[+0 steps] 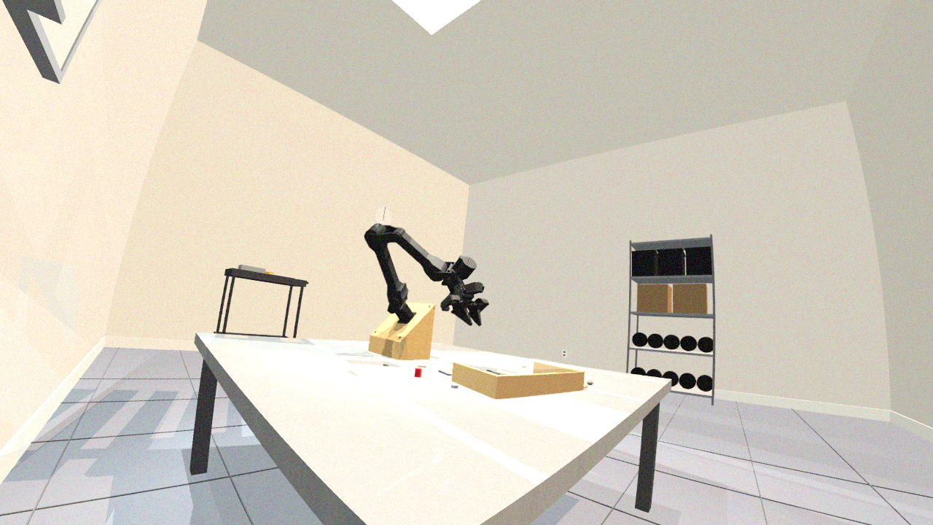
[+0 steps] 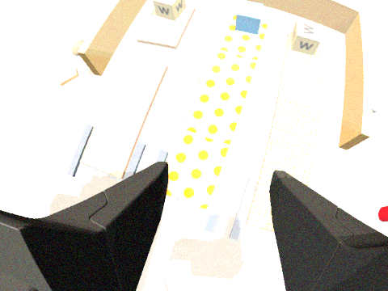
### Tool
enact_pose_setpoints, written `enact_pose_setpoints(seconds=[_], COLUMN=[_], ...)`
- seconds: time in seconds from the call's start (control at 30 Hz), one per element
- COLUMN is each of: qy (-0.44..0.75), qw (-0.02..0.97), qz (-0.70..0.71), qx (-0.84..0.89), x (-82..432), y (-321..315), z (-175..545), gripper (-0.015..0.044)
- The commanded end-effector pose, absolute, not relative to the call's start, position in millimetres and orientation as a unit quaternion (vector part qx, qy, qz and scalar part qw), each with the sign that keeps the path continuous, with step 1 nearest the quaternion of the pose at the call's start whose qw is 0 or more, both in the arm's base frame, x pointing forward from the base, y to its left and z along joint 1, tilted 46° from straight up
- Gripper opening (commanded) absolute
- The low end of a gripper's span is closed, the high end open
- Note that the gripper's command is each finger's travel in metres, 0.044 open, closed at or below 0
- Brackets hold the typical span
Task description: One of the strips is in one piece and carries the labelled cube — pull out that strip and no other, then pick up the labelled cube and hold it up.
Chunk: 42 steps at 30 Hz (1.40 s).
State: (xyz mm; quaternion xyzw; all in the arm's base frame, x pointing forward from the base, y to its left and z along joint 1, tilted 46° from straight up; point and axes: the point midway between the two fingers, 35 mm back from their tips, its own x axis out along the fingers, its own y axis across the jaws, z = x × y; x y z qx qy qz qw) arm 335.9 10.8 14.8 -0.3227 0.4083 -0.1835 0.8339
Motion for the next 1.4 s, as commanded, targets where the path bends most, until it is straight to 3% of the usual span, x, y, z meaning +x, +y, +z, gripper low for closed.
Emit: enact_pose_setpoints(seconds=[0.0, 0.17, 0.37, 1.37], qy=[0.483, 0.561, 0.620, 0.621], qw=[0.796, 0.736, 0.671, 0.671], qz=[-0.237, -0.303, -0.364, -0.363], qx=[-0.278, -0.227, -0.181, -0.180], x=[351, 356, 351, 351], y=[-17, -55, -89, -113], z=[8, 7, 13, -12], gripper=[0.0111, 0.0000, 0.0000, 0.0000])
